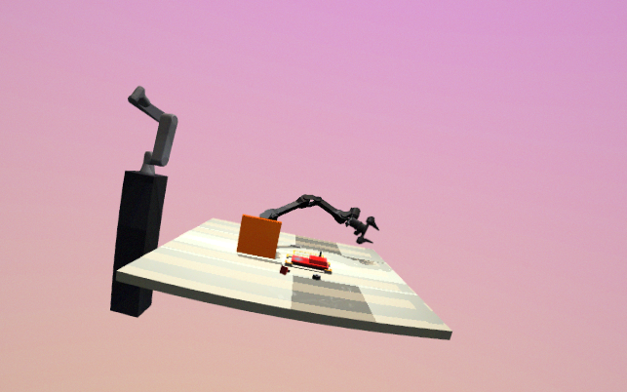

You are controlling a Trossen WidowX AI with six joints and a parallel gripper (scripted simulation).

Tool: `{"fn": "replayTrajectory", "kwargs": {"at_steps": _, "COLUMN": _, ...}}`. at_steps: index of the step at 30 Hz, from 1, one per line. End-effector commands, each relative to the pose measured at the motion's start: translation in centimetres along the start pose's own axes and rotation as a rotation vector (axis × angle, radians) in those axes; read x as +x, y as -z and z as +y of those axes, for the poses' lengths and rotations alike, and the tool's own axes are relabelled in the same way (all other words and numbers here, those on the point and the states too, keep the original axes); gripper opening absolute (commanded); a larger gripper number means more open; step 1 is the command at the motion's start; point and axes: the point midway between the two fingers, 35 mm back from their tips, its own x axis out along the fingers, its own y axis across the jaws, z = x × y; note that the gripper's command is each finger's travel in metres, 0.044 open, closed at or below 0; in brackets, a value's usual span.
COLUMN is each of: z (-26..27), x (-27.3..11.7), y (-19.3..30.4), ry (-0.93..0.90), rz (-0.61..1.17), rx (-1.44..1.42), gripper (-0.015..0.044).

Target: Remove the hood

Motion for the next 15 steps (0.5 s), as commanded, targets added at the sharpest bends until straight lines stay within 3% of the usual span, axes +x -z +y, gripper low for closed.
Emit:
{"fn": "replayTrajectory", "kwargs": {"at_steps": 1, "z": 2.8, "x": -0.9, "y": 3.3, "ry": -0.121, "rz": 0.057, "rx": 0.092, "gripper": 0.044}}
{"fn": "replayTrajectory", "kwargs": {"at_steps": 8, "z": 9.0, "x": -4.7, "y": 10.3, "ry": -0.379, "rz": 0.213, "rx": 0.334, "gripper": 0.044}}
{"fn": "replayTrajectory", "kwargs": {"at_steps": 15, "z": 15.2, "x": -10.8, "y": 15.4, "ry": -0.622, "rz": 0.385, "rx": 0.639, "gripper": 0.044}}
